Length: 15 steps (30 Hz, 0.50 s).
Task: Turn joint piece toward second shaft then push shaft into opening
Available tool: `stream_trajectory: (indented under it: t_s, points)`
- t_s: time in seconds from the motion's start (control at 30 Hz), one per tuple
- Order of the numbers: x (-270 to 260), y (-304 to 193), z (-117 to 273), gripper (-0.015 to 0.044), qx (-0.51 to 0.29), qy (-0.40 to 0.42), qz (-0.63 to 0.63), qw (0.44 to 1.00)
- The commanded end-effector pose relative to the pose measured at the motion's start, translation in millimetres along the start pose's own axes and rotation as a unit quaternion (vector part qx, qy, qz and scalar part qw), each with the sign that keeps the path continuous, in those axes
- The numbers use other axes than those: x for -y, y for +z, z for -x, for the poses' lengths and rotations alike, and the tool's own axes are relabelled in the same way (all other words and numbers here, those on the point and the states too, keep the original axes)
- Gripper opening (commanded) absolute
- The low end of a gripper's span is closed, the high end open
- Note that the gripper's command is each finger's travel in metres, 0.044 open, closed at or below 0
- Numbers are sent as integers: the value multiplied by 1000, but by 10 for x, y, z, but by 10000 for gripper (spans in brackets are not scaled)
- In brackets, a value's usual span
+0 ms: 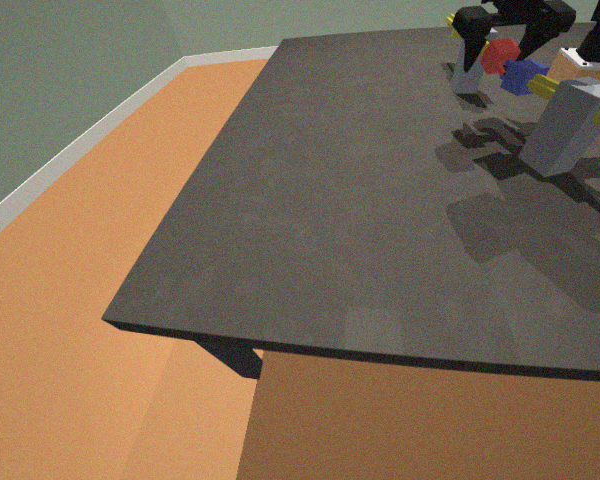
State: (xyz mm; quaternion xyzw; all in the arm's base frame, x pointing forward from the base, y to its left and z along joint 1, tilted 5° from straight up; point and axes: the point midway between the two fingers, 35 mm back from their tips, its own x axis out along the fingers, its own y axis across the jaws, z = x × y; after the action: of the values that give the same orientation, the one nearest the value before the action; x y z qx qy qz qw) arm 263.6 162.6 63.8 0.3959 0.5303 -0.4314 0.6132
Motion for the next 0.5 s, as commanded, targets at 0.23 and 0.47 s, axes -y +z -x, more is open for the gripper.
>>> stream_trajectory:
  t_s: [0.23, 0.47]
  points:
    - [6, -5, -86, 335, -1, -1, 0, 1000]
    - [6, -5, -86, 182, -1, -1, 0, 1000]
